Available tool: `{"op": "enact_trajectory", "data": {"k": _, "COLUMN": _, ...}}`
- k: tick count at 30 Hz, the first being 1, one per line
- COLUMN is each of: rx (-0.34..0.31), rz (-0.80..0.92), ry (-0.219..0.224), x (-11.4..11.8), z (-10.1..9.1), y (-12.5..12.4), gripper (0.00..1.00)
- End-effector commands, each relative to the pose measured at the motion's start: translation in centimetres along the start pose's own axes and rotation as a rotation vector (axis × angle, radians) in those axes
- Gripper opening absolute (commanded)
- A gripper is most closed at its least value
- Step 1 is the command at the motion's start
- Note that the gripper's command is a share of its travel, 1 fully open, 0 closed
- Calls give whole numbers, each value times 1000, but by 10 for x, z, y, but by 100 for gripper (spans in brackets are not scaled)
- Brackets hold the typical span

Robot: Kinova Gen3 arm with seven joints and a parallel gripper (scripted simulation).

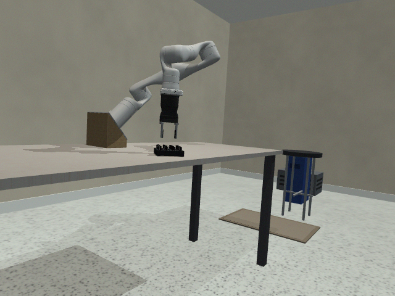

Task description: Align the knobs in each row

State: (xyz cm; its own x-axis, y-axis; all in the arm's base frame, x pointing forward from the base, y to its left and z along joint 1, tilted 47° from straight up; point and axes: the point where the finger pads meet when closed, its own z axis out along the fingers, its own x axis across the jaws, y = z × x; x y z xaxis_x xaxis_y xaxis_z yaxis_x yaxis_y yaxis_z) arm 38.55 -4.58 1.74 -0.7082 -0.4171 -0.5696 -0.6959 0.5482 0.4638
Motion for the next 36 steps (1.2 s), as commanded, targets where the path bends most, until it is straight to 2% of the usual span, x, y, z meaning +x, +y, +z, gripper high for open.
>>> {"op": "enact_trajectory", "data": {"k": 1, "rx": 3, "rz": -1, "ry": -2, "x": -2, "z": -2, "y": 6, "gripper": 100}}
{"op": "enact_trajectory", "data": {"k": 17, "rx": 3, "rz": -1, "ry": -2, "x": -2, "z": -2, "y": 29, "gripper": 100}}
{"op": "enact_trajectory", "data": {"k": 36, "rx": 3, "rz": -1, "ry": -2, "x": -2, "z": -2, "y": 31, "gripper": 100}}
